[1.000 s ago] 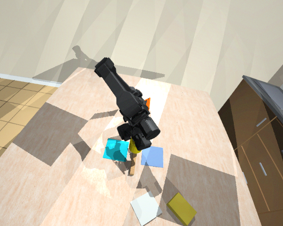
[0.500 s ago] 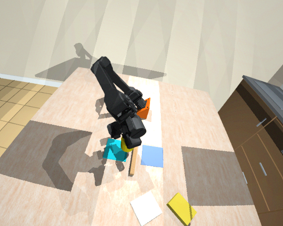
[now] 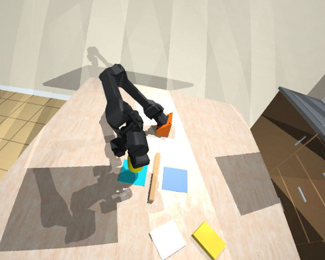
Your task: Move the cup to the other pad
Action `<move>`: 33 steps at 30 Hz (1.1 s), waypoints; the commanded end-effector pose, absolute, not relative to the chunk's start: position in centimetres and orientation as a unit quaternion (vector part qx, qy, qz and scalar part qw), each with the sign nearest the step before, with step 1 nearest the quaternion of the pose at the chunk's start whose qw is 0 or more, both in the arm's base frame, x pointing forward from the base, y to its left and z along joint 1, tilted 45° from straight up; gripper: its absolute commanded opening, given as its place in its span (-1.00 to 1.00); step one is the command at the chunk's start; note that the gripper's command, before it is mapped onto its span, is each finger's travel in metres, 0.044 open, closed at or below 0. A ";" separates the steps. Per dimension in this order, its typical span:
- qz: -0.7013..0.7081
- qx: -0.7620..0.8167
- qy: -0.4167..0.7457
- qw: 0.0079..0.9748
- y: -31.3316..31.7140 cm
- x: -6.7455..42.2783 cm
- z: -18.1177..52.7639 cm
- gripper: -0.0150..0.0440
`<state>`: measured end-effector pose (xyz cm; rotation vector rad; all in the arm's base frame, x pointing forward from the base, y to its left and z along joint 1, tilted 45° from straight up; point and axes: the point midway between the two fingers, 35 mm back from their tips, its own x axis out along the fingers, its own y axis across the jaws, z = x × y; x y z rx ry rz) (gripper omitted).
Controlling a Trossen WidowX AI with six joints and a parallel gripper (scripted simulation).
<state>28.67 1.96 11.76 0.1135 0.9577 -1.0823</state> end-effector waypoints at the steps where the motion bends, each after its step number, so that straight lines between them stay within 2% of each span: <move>1: -0.492 0.051 0.436 0.752 1.7 28.8 12.4 -0.49; 33: -0.492 0.050 0.436 0.752 -1.1 29.3 9.6 -0.49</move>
